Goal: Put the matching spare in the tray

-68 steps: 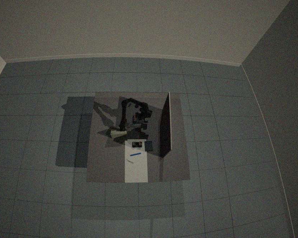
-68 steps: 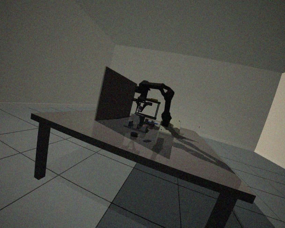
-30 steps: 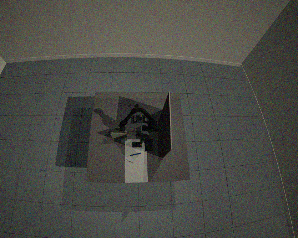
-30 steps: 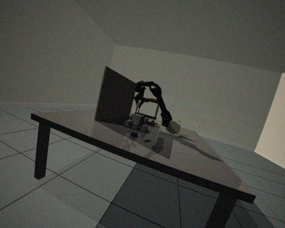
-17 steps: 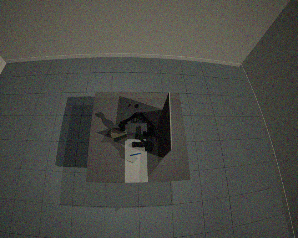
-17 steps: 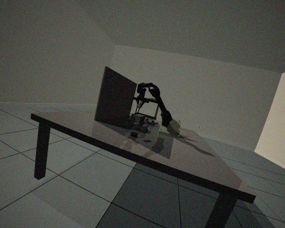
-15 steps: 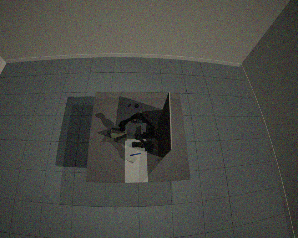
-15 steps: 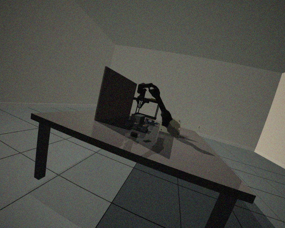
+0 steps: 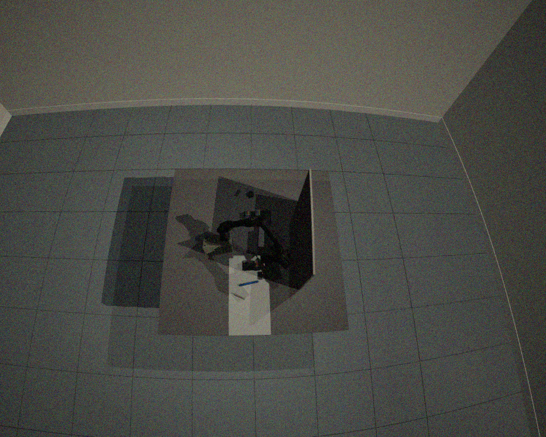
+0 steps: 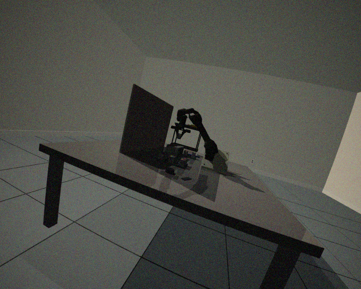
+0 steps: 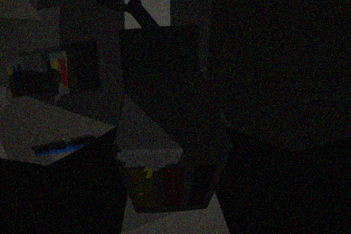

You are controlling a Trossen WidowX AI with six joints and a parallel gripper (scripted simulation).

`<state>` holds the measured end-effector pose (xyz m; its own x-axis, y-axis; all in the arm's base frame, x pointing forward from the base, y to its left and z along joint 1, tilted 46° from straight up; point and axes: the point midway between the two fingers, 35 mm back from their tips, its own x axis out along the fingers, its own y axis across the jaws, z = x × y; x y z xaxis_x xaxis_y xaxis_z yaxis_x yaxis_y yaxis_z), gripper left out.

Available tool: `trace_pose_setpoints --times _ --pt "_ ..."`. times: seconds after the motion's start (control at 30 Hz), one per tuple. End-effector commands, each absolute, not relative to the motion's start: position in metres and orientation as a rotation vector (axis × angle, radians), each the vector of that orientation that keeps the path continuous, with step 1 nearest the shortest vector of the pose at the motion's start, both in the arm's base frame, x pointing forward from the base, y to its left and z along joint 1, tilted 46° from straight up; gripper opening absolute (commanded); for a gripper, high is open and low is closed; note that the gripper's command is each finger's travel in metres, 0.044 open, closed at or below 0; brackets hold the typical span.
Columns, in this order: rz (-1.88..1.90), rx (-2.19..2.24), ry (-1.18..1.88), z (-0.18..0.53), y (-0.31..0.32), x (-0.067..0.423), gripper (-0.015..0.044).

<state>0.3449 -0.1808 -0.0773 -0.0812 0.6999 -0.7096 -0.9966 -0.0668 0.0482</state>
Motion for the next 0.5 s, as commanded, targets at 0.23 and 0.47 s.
trace_pose_setpoints --times 0.23,0.47 --pt "1.567 -0.62 0.637 -0.0846 -0.1793 0.3454 0.0" --pt "1.567 -0.62 0.637 -0.0889 -0.1758 0.3459 0.0"
